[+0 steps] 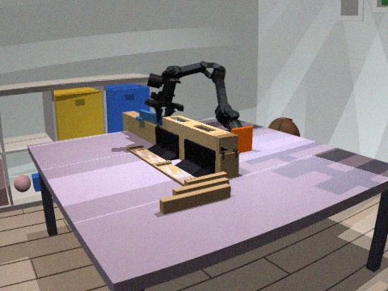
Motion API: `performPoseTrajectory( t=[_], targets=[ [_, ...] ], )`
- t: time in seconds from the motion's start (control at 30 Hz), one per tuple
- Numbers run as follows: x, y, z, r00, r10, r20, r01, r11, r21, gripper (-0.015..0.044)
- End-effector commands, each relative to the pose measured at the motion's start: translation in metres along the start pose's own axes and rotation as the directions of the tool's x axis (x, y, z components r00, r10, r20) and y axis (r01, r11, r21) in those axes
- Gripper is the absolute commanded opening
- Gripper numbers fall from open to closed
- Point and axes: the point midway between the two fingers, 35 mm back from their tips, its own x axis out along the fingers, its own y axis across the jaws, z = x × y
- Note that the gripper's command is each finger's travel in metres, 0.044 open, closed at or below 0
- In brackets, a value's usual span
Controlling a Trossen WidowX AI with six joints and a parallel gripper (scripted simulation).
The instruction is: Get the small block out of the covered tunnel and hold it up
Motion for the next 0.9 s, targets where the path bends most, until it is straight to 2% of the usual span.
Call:
performPoseTrajectory(
  t=[0.0, 0.2, 0.47, 0.53, 0.7, 0.87],
  targets=[
    [0.000, 0.000, 0.000, 1.000, 0.000, 0.000, 0.000, 1.000, 0.001, 0.0079],
    [-0.003, 0.001, 0.000, 1.000, -0.008, 0.005, 0.008, 1.000, 0.007, 0.0236],
    [-0.032, 0.009, -0.001, 0.996, -0.048, 0.070, 0.044, 0.998, 0.049, 0.0440],
    [-0.025, 0.005, -0.003, 0.998, -0.039, 0.046, 0.037, 0.999, 0.036, 0.0440],
    [-0.038, 0.006, -0.030, 0.995, -0.051, 0.083, 0.047, 0.997, 0.054, 0.0440],
    [-0.038, 0.005, -0.032, 0.995, -0.051, 0.085, 0.046, 0.997, 0.055, 0.0440]
  ],
)
